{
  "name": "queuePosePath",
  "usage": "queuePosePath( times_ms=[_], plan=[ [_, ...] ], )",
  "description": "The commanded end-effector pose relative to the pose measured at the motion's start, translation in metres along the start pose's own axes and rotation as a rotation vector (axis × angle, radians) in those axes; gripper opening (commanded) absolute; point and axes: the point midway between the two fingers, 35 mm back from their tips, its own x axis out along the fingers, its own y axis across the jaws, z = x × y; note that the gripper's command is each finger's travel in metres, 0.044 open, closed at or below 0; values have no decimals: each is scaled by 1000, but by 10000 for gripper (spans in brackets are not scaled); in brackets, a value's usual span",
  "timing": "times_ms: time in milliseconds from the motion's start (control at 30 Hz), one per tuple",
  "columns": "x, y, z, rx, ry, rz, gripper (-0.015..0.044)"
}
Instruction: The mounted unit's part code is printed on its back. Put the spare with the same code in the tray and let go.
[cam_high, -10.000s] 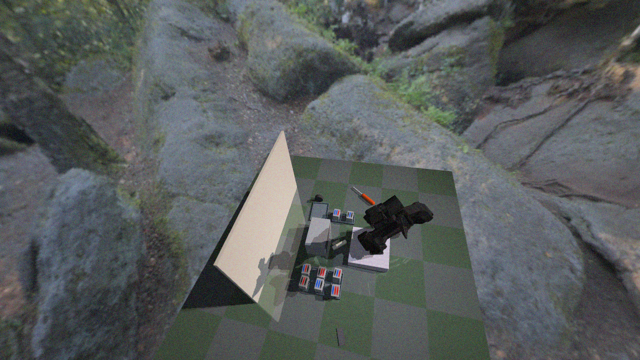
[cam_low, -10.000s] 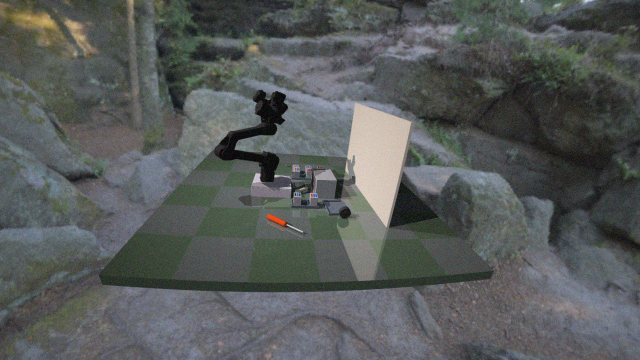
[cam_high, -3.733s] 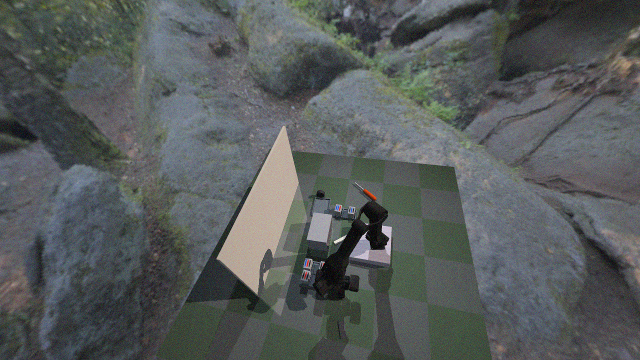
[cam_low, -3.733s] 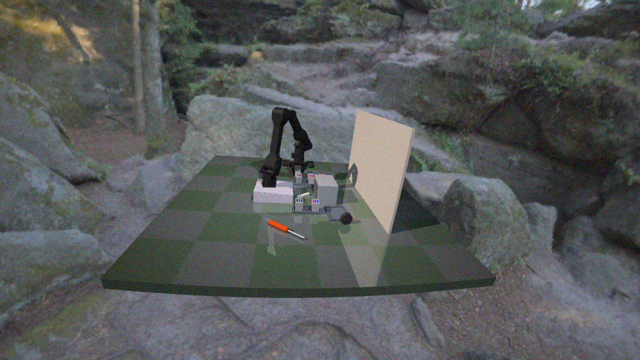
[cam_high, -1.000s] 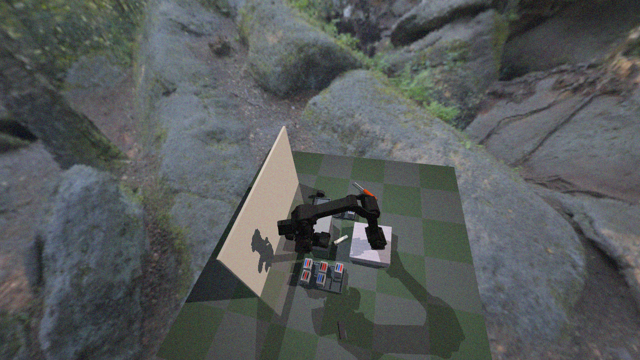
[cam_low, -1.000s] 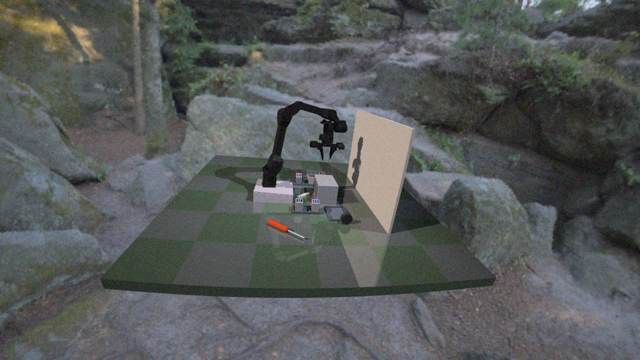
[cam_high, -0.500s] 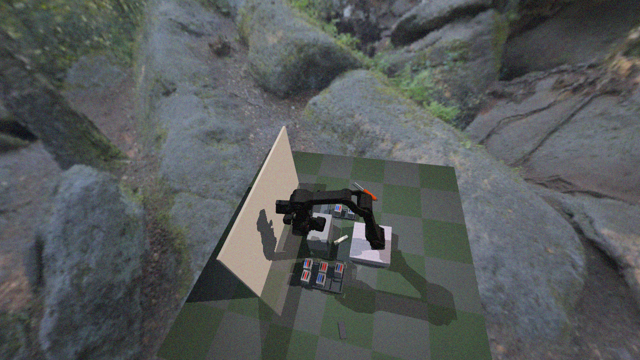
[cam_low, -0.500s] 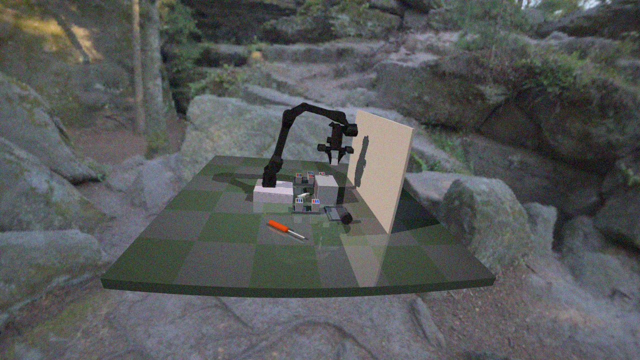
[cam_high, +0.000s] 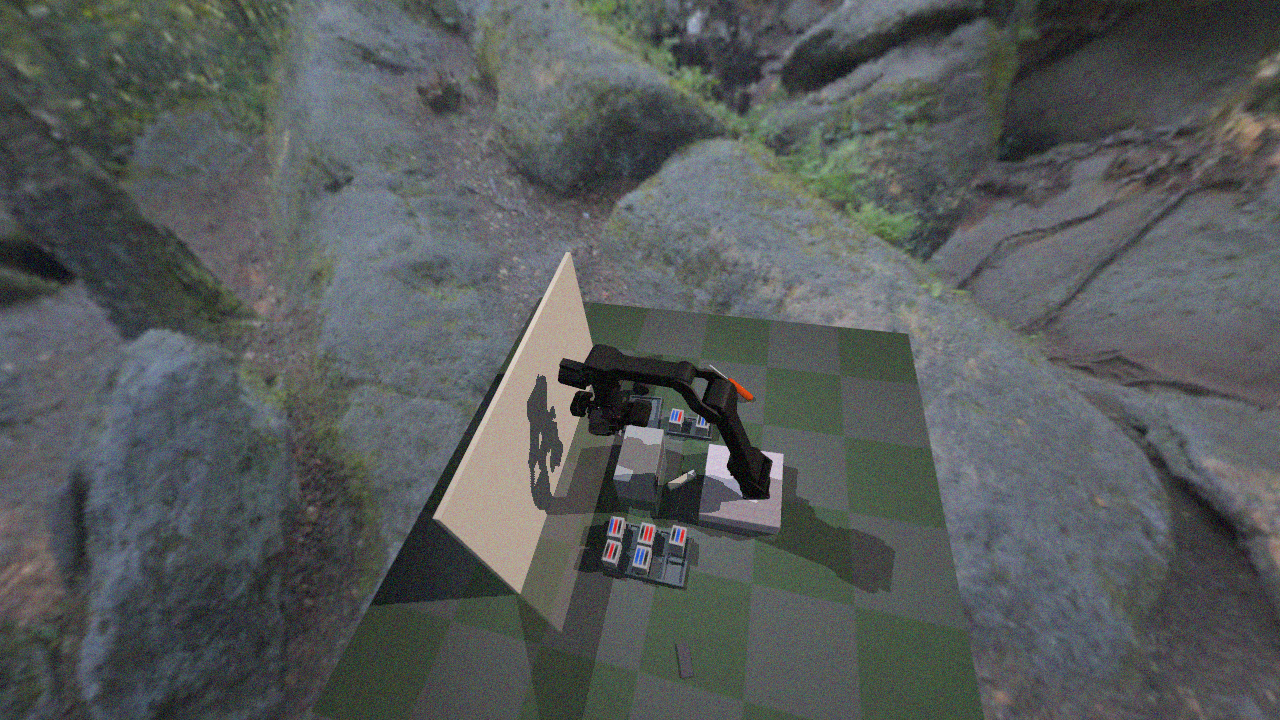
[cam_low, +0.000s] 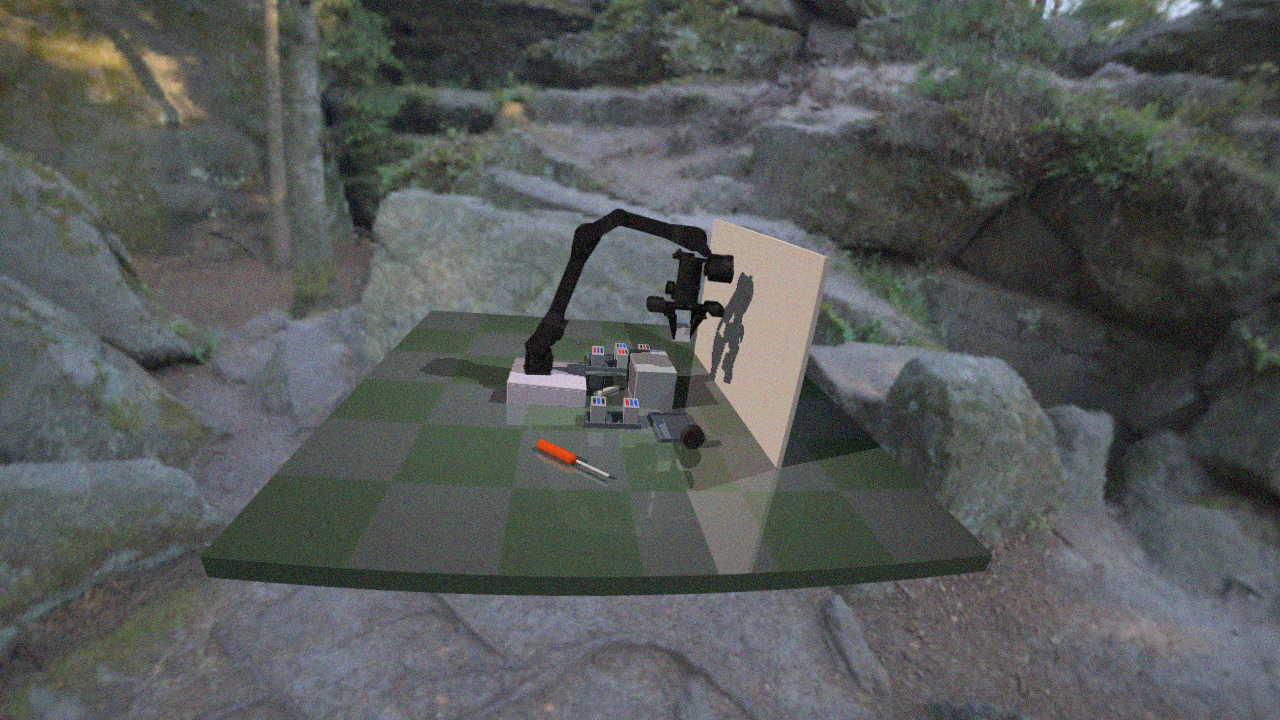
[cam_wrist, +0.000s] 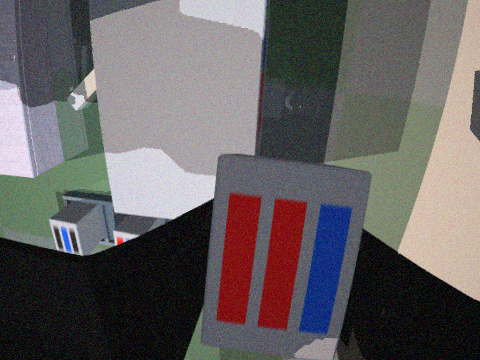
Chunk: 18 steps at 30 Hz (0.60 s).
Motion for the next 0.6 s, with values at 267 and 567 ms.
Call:
queuePosePath(
  times_ms=[267,567],
  plan=[
    [-1,1,-70,-23,-1,2,0],
    [0,12,-127,-42,1,5,0]
  ],
)
